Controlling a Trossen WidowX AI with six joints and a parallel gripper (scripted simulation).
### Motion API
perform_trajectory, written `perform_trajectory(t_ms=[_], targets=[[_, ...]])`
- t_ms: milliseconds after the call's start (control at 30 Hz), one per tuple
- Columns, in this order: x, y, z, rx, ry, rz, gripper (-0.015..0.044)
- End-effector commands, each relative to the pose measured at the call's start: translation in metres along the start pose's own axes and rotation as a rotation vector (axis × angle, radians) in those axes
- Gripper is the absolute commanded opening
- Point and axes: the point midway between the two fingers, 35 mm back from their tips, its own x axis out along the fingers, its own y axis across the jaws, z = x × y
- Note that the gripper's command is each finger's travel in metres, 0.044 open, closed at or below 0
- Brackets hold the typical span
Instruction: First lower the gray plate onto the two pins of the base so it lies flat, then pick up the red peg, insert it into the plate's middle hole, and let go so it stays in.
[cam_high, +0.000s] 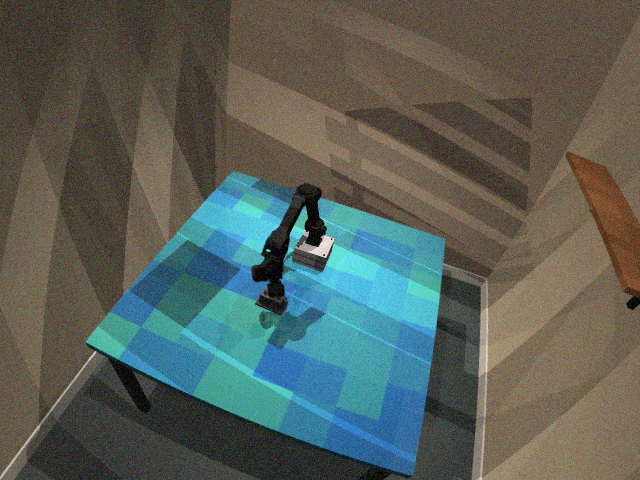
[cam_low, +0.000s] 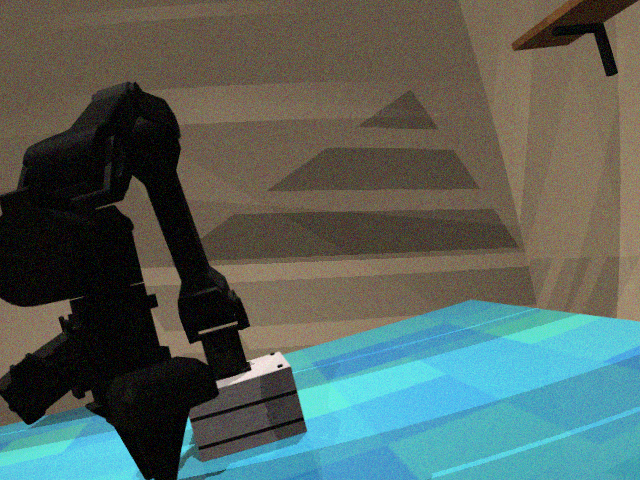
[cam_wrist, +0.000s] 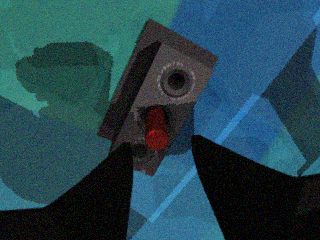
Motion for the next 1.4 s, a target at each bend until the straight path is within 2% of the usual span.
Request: perform_trajectory(t_ms=[0, 1367], targets=[[0.000, 0.000, 0.000, 0.000, 0.000, 0.000, 0.0150], [-0.026, 0.001, -0.005, -0.002, 0.001, -0.007, 0.0150]])
